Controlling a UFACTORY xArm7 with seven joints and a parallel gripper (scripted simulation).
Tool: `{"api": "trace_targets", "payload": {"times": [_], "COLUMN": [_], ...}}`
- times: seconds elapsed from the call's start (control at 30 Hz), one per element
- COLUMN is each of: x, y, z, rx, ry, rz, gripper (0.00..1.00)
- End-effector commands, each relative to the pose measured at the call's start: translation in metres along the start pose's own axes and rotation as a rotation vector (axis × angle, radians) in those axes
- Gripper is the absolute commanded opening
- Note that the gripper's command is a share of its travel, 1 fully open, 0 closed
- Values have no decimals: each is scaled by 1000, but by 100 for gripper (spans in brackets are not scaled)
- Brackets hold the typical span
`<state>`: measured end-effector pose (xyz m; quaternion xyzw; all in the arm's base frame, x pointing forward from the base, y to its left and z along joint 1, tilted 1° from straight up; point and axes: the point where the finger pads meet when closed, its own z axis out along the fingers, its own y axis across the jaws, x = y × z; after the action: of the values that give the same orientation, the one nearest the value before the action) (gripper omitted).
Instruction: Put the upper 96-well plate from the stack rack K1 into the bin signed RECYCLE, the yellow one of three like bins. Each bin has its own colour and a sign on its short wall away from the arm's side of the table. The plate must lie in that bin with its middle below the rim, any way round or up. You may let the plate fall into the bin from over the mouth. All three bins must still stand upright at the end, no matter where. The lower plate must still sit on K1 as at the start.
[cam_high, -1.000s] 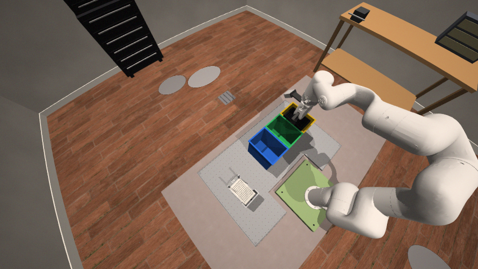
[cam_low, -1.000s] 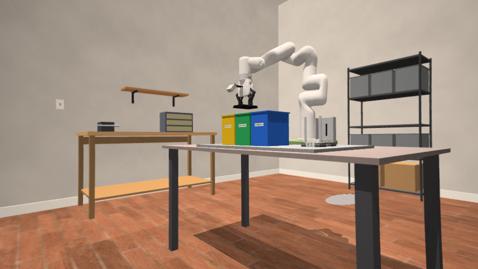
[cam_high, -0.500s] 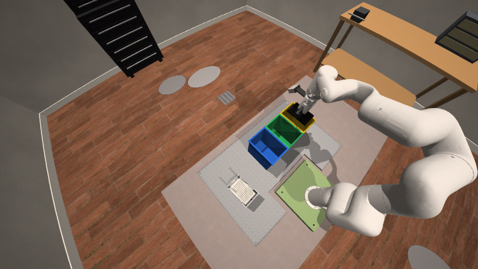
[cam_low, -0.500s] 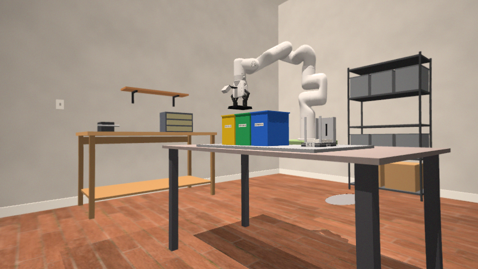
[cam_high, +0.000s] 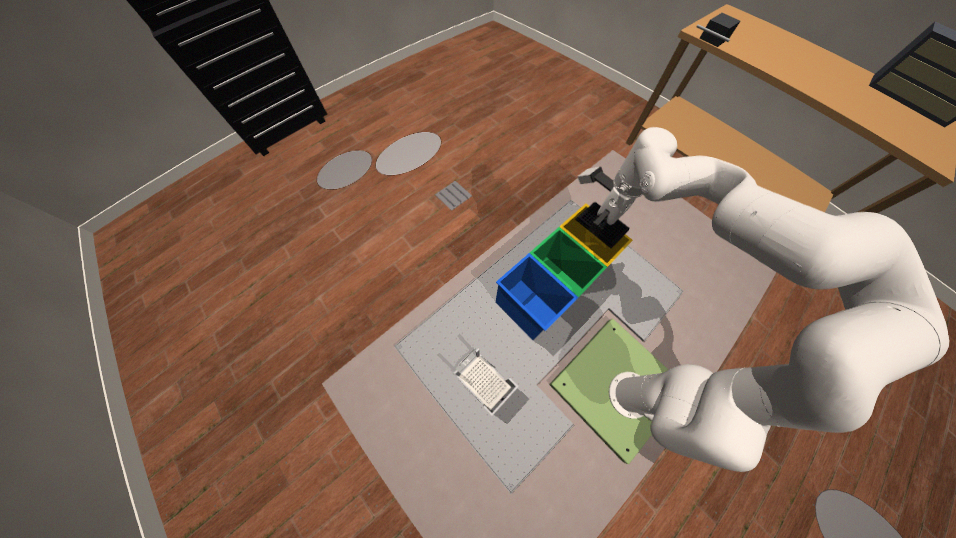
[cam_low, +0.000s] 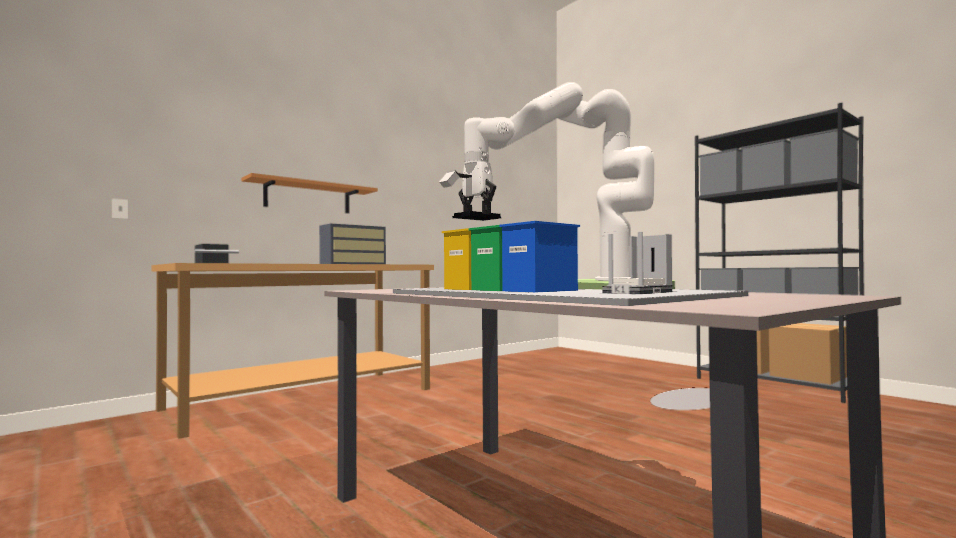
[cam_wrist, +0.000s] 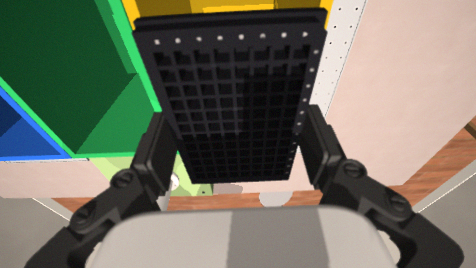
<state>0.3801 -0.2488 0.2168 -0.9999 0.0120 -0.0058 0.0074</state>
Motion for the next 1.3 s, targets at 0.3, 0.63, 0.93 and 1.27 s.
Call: {"api": "trace_targets", "payload": {"times": [0.3, 0.63, 0.93, 1.27], "x": [1, 1, 1, 1], "y": [0, 0, 0, -1], "z": [-2, -2, 7, 17], "rx": [-2, -2, -2, -2], "ry": [4, 4, 4, 4], "rz": [0, 0, 0, 0], "gripper": [0, 0, 0, 0]}}
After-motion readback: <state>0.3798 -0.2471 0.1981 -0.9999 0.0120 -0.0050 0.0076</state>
